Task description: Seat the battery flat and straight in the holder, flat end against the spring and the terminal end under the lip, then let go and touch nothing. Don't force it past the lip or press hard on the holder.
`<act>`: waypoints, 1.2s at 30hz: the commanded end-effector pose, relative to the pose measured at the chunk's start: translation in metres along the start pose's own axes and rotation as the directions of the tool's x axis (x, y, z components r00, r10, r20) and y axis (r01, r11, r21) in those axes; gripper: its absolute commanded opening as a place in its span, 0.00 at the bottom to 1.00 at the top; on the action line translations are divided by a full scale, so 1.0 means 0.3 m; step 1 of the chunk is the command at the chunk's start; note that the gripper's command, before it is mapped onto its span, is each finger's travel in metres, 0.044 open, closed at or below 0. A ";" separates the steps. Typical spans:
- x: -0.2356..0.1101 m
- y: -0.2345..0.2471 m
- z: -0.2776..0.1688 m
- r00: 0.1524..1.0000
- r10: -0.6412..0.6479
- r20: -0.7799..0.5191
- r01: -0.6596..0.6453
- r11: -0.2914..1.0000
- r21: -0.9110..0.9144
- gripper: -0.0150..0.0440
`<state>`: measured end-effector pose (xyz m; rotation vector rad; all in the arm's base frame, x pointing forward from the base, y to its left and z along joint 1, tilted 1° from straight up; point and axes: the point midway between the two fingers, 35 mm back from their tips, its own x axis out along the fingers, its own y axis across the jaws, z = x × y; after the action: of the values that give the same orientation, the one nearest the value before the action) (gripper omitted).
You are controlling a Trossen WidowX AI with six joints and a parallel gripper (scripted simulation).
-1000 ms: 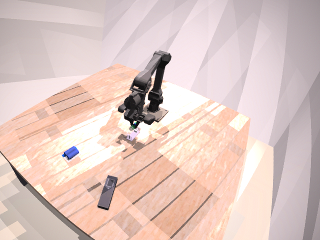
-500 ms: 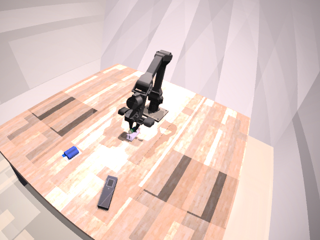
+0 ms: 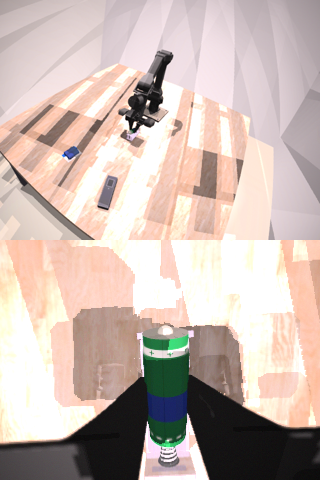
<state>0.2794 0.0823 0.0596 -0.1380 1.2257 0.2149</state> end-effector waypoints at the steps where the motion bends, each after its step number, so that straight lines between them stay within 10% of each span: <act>1: 0.006 -0.002 -0.007 1.000 -0.004 0.023 0.004 1.000 0.002 0.38; 36: 0.031 -0.003 -0.056 0.982 0.000 0.188 0.000 1.000 0.001 0.38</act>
<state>0.2697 0.0799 0.0465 -0.1160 1.0397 0.2271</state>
